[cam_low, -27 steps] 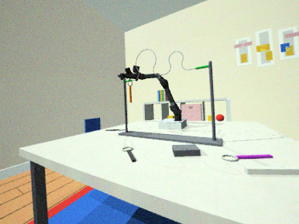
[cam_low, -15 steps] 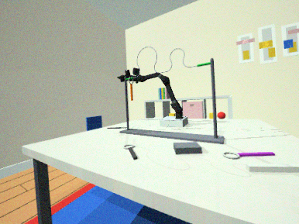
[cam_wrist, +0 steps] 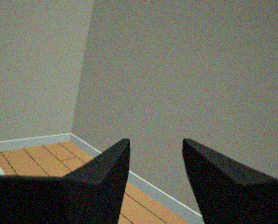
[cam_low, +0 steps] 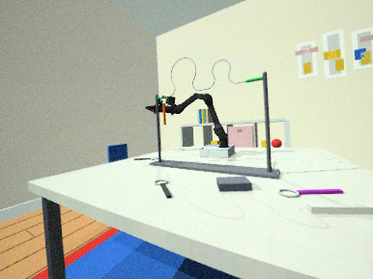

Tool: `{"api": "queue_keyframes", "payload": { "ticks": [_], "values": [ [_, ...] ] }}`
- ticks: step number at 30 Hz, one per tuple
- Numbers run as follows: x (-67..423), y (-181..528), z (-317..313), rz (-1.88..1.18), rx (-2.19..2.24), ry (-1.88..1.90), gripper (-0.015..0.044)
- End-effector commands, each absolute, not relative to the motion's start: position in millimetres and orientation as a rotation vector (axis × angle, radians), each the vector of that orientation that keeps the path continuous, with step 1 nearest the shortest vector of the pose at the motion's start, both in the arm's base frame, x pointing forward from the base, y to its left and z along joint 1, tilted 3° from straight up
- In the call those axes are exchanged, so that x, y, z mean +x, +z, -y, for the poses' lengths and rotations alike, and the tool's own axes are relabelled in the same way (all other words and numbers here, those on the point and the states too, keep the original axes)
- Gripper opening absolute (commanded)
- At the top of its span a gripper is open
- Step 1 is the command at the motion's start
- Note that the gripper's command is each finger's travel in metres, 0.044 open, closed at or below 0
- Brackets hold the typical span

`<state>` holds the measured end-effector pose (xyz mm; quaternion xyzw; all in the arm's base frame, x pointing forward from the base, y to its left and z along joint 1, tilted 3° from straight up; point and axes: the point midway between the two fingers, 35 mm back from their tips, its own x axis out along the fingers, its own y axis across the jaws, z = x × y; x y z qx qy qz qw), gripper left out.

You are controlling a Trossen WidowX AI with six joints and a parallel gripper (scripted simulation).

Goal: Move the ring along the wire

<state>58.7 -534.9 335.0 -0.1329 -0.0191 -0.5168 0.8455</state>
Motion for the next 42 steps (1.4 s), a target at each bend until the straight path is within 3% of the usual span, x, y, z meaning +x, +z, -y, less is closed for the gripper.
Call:
{"api": "queue_keyframes", "payload": {
  "ticks": [1,30,42],
  "values": [
    [82.5,306.8,511.3,0.055,-0.249,-0.97,0.016],
    [180.4,154.1,278.0,0.05,-0.02,-0.252,0.016],
    [185.0,153.7,267.2,0.049,-0.007,-0.221,0.016]
  ]
}}
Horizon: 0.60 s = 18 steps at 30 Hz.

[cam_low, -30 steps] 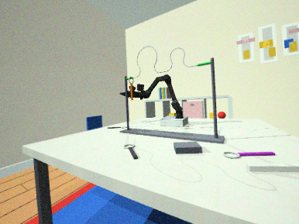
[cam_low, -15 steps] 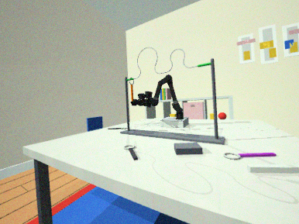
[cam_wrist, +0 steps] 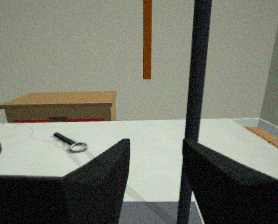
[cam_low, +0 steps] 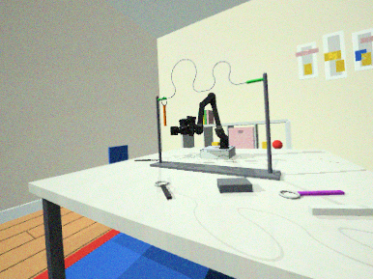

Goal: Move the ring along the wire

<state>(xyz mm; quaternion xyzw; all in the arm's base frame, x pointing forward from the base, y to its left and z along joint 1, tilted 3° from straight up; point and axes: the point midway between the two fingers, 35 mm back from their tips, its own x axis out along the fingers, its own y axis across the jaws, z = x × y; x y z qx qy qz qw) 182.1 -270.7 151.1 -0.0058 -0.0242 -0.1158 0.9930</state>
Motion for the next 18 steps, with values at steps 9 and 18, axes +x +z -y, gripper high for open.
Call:
{"api": "queue_keyframes", "payload": {
  "ticks": [9,18],
  "values": [
    [225.2,203.3,276.7,0.052,-0.008,-0.221,0.016],
    [226.6,204.4,277.0,0.052,-0.008,-0.221,0.016]
  ]
}}
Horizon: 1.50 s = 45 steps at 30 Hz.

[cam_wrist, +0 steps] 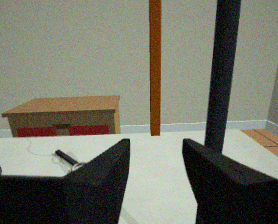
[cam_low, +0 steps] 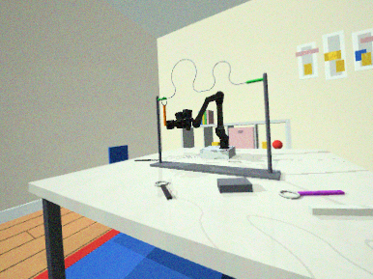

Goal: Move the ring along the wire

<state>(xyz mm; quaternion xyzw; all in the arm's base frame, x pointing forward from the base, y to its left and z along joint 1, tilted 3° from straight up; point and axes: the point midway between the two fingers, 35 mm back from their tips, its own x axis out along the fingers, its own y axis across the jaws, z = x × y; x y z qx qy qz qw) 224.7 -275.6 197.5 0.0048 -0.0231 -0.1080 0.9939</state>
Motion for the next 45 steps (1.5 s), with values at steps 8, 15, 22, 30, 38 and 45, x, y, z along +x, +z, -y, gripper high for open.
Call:
{"api": "queue_keyframes", "payload": {
  "ticks": [8,15,22,30,38,45],
  "values": [
    [236.2,205.6,280.4,0.054,-0.009,-0.221,0.016],
    [246.6,206.7,283.7,0.055,-0.009,-0.221,0.016],
    [257.2,207.7,286.6,0.056,-0.009,-0.221,0.016],
    [269.7,208.6,289.3,0.057,-0.009,-0.221,0.016],
    [282.5,209.4,291.4,0.058,-0.009,-0.221,0.016],
    [292.9,209.8,292.7,0.058,-0.009,-0.221,0.016]
  ]
}}
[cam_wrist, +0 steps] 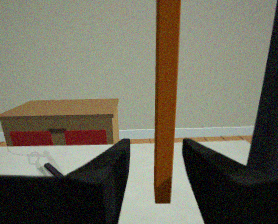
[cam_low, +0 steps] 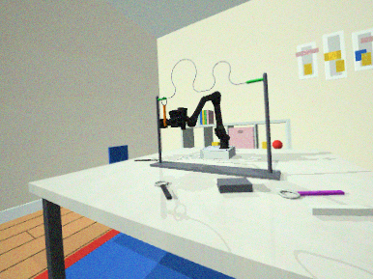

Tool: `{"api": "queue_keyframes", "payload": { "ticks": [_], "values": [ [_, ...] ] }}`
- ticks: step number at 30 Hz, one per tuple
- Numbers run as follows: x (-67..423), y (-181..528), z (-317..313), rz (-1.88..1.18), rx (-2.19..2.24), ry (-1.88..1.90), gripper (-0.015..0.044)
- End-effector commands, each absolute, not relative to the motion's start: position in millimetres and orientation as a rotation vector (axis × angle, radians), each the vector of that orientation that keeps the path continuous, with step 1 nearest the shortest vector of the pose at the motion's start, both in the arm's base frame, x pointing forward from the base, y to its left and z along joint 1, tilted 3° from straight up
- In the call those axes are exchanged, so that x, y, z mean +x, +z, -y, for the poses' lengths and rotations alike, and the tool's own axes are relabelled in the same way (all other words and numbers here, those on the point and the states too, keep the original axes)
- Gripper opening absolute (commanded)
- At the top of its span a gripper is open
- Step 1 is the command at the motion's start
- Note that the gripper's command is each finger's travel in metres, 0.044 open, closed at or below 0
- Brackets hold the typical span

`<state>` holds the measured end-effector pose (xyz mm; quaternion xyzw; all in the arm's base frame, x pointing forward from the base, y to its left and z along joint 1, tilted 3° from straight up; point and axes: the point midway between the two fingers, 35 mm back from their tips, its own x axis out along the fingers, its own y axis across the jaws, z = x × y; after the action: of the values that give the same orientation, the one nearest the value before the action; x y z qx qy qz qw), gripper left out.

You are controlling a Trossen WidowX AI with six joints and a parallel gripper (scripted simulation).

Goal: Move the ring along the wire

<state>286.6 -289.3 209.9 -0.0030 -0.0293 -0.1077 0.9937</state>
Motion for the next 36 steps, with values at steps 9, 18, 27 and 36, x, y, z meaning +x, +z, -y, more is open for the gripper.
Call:
{"api": "queue_keyframes", "payload": {
  "ticks": [9,18,27,36],
  "values": [
    [296.5,210.0,293.0,0.058,-0.009,-0.221,0.016],
    [296.5,210.0,293.0,0.058,-0.009,-0.221,0.016],
    [296.5,210.0,293.0,0.058,-0.009,-0.221,0.016],
    [296.3,209.7,291.6,0.058,-0.005,-0.215,0.0107]
  ]
}}
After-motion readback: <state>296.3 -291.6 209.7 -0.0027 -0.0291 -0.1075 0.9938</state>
